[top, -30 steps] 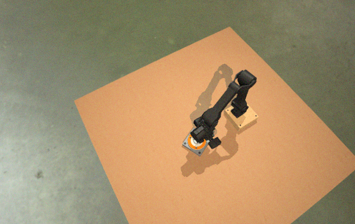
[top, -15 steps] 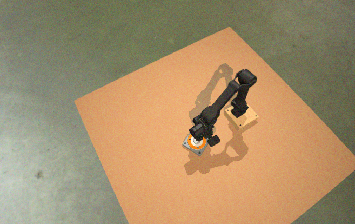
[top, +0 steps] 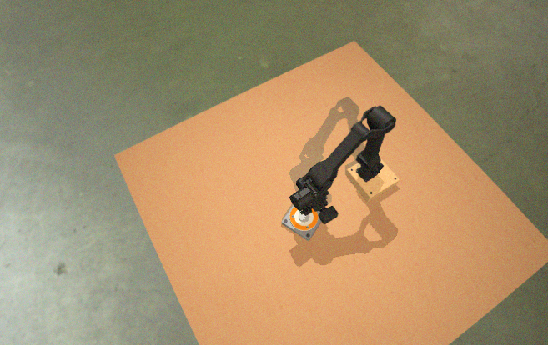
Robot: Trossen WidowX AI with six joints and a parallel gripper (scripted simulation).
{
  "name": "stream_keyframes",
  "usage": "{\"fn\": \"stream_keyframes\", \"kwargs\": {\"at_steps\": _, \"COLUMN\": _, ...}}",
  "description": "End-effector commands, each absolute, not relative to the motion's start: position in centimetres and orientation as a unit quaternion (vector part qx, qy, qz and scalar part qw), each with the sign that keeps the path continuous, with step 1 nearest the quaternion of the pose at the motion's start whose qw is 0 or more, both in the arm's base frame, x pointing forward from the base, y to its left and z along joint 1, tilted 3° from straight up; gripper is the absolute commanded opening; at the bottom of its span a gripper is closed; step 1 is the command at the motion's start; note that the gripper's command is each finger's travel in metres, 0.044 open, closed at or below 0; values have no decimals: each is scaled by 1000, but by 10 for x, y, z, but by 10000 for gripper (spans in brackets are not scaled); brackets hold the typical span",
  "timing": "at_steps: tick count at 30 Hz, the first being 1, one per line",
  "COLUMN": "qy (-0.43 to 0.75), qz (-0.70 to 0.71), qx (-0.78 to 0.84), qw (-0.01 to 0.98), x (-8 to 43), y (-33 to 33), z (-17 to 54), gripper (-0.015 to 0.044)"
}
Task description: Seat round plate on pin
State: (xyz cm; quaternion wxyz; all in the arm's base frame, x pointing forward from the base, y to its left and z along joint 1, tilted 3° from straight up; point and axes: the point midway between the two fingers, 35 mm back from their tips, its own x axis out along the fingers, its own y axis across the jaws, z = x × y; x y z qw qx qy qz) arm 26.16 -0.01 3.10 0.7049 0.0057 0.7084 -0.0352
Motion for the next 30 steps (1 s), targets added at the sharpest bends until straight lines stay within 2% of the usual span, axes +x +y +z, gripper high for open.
{"fn": "stream_keyframes", "kwargs": {"at_steps": 1, "qy": 708, "qz": -35, "qx": 2, "qw": 705, "x": 263, "y": -1, "z": 41, "gripper": 0}}
{"fn": "stream_keyframes", "kwargs": {"at_steps": 8, "qy": 708, "qz": -35, "qx": 2, "qw": 705, "x": 257, "y": 2, "z": 75, "gripper": 0}}
{"fn": "stream_keyframes", "kwargs": {"at_steps": 30, "qy": 710, "qz": -32, "qx": 2, "qw": 703, "x": 257, "y": 2, "z": 66, "gripper": 0}}
